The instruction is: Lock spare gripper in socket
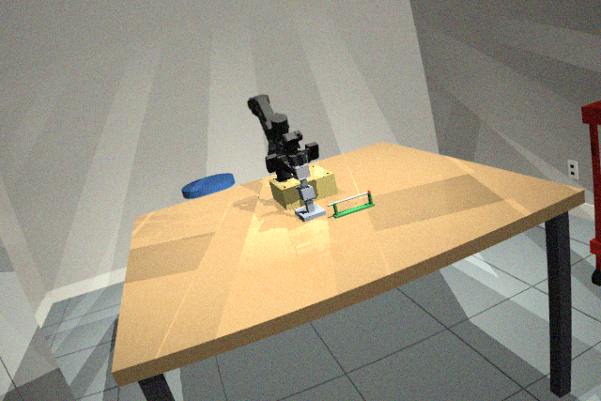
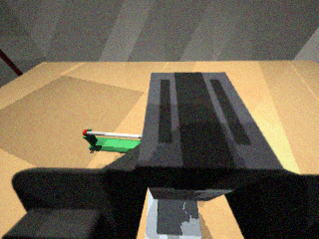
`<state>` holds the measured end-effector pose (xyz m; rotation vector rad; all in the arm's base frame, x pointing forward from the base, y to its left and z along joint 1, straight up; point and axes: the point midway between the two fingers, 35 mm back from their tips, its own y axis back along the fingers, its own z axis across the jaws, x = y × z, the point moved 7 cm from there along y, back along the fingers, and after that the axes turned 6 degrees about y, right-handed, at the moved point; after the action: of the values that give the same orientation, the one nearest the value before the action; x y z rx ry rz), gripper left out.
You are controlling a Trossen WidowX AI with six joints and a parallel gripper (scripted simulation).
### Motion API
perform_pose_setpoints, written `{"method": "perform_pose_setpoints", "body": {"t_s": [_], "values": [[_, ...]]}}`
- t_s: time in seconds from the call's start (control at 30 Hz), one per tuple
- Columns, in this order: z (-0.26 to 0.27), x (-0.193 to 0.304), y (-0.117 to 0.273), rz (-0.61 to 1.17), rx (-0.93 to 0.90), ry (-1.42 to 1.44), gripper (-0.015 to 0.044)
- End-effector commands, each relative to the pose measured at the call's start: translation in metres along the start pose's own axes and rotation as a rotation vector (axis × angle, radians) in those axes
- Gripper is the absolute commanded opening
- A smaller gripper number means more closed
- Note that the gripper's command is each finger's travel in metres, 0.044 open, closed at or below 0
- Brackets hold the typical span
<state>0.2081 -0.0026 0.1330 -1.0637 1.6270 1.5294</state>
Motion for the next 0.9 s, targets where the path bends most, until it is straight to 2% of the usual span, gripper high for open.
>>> {"method": "perform_pose_setpoints", "body": {"t_s": [0.0,0.87], "values": [[0.0,0.002,-0.003,-0.011,0.005,0.002,0.0],[0.003,0.03,-0.02,-0.009,0.002,0.0,0.0]]}}
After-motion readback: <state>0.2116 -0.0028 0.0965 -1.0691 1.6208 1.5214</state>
